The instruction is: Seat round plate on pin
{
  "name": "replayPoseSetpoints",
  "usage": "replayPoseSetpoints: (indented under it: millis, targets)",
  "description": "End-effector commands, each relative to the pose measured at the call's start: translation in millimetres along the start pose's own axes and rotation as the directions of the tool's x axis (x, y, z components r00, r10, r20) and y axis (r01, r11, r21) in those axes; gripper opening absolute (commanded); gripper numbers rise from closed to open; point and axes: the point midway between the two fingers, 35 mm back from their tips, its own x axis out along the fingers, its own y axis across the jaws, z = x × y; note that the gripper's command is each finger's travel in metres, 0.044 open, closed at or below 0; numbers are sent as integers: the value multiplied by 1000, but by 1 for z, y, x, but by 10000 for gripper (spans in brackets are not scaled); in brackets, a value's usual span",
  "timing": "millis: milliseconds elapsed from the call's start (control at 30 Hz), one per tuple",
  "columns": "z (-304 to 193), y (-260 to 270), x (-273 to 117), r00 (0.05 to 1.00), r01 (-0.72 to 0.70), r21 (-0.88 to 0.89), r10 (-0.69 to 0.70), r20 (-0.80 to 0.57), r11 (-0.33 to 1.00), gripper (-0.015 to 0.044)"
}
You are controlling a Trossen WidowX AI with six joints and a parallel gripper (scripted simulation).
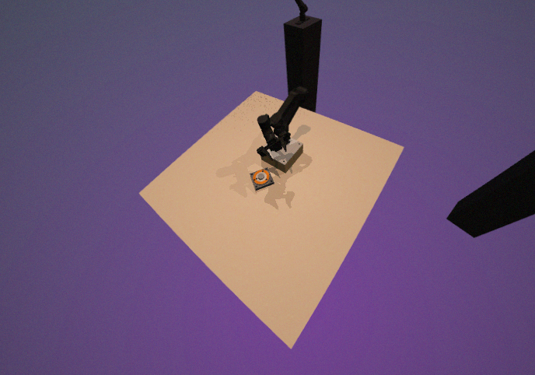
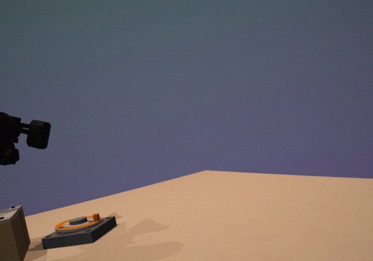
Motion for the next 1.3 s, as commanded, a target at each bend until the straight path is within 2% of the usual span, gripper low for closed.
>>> replayPoseSetpoints:
  millis: [0,33,100,167,233,300,400,467,500,533,600,700,767,833,900,967,1067,1267]
  targets:
    - [-1,2,0,1000,-7,24,7,2,1000,374]
    - [-2,6,1,1000,-30,95,29,8,995,347]
    - [-6,25,5,993,-115,347,108,39,931,295]
    - [-8,45,8,978,-204,587,191,86,783,242]
    - [-8,65,9,952,-278,773,268,145,570,190]
    - [-7,71,10,942,-296,819,292,166,491,137]
    - [-2,98,9,885,-334,935,382,267,119,59]
    - [4,117,7,831,-313,938,434,347,-151,6]
    - [8,125,6,801,-287,917,456,389,-279,0]
    - [9,127,6,796,-281,912,459,395,-298,0]
    - [14,137,3,754,-231,866,481,448,-444,0]
    - [27,159,-5,641,-54,701,514,570,-711,0]
    - [36,172,-11,555,101,568,520,649,-817,0]
    - [39,175,-13,529,150,528,519,671,-836,0]
    - [47,184,-18,449,297,418,512,732,-858,0]
    - [54,192,-24,372,399,350,499,783,-847,0]
    - [59,197,-28,310,505,291,485,818,-813,0]
    - [73,211,-43,119,772,187,427,896,-608,0]
